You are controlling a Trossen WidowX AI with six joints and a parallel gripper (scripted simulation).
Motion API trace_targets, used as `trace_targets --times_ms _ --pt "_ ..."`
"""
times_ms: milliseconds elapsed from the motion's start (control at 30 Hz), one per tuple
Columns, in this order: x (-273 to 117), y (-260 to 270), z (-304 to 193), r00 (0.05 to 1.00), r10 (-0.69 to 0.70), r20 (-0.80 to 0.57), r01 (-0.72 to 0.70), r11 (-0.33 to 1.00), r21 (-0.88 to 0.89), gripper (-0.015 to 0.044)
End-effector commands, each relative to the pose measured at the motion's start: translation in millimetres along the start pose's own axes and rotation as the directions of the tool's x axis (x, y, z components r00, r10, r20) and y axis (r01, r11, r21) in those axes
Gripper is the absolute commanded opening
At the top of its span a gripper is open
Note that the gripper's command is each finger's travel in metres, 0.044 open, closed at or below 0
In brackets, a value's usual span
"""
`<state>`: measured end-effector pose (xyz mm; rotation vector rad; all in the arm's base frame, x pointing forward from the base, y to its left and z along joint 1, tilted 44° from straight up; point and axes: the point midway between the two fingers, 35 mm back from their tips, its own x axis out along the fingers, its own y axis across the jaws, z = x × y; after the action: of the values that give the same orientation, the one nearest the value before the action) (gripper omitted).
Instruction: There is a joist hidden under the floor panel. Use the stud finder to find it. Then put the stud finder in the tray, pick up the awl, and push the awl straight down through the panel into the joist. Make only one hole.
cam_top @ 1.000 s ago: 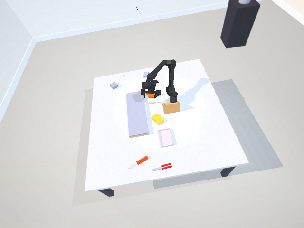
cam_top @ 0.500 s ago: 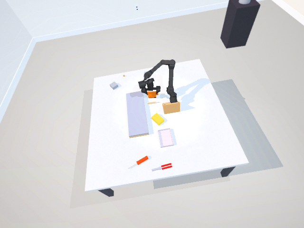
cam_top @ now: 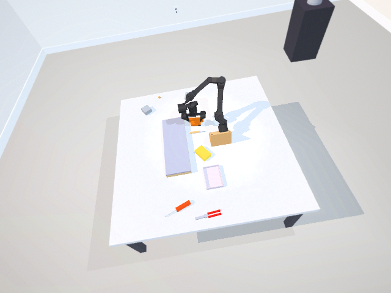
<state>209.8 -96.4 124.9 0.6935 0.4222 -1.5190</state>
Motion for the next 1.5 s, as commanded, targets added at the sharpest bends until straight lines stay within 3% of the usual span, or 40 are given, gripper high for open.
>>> trace_targets --times_ms 0,700,1200,1467 --pt "7.1 -2.2 -0.8 1.0 -0.004 0.005 0.004 1.0 -0.007 0.044" --pt "38.4 -3.5 -2.2 1.0 -0.003 0.01 0.003 1.0 -0.007 0.044" --pt "38.4 -3.5 -2.2 1.0 -0.003 0.01 0.003 1.0 -0.007 0.034" --pt "31.1 -2.7 -2.4 1.0 -0.003 0.007 0.003 1.0 -0.007 0.013"
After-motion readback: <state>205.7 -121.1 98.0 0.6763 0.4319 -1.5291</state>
